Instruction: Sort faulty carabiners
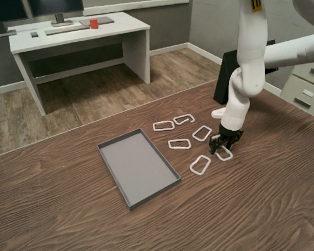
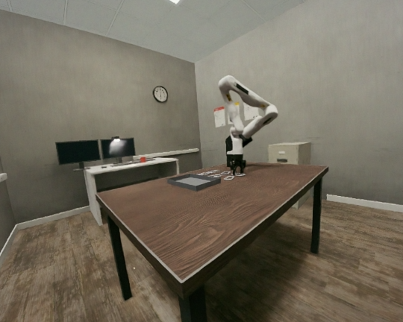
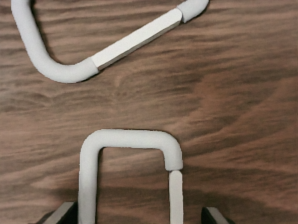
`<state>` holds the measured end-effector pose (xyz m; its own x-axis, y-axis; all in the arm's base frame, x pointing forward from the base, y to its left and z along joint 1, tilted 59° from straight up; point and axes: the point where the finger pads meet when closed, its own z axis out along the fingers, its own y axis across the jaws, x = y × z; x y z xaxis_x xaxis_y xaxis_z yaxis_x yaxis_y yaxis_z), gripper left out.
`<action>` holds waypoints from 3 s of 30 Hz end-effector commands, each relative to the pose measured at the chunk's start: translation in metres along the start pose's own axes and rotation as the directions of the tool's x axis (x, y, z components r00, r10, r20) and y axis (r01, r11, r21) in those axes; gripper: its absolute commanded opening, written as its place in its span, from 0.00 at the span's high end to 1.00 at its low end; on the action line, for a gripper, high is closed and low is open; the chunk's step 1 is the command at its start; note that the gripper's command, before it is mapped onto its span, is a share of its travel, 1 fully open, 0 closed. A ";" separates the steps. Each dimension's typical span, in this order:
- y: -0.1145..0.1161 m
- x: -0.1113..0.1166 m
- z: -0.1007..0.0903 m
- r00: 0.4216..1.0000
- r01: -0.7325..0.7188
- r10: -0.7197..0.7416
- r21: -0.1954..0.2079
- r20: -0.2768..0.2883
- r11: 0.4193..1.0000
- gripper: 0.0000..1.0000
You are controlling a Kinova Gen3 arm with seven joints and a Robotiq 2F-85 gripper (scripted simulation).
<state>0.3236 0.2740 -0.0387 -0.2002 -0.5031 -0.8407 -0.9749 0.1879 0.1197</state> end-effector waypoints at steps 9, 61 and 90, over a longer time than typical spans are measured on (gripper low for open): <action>-0.001 0.000 0.000 1.000 0.000 0.000 0.001 0.000 1.000 0.25; 0.001 0.000 -0.001 1.000 0.000 0.000 -0.001 0.000 1.000 0.33; 0.003 0.000 -0.003 1.000 0.000 0.000 -0.005 0.000 1.000 0.39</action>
<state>0.3200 0.2725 -0.0370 -0.2007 -0.5032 -0.8406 -0.9753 0.1830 0.1234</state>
